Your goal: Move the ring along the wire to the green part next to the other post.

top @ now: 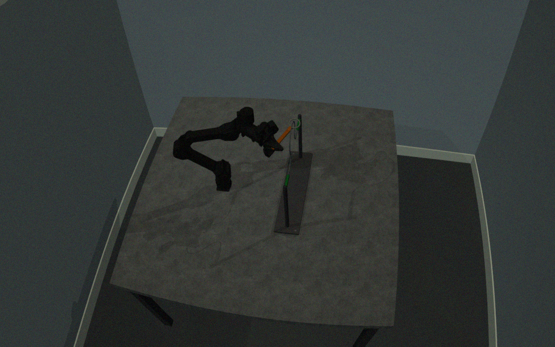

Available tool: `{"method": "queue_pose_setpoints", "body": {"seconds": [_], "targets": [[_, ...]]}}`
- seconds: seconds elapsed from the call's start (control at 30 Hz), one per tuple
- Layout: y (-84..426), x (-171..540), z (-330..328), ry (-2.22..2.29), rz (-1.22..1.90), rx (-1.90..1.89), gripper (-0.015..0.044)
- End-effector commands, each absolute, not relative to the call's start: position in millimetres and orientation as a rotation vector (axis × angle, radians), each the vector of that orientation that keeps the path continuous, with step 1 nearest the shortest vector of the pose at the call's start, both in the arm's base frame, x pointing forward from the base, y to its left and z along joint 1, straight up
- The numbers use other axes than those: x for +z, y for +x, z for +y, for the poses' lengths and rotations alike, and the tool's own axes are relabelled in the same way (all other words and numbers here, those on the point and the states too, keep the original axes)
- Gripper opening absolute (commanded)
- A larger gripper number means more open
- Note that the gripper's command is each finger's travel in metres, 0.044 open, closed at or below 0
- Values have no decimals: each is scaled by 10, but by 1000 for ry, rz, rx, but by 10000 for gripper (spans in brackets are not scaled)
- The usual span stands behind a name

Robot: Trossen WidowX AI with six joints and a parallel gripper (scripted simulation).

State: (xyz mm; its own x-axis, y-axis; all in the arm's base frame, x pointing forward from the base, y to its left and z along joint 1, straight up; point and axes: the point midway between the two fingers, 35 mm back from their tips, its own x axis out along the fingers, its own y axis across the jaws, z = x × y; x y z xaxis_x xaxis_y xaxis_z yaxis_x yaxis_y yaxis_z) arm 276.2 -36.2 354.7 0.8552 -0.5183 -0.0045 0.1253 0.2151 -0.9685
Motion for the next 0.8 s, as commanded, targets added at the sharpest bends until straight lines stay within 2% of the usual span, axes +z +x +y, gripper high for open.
{"method": "queue_pose_setpoints", "body": {"seconds": [0.0, 0.77], "targets": [[2753, 3573, -378, -1340, 355, -480, -150], [2751, 3710, -388, -1671, 292, -557, -150]]}}
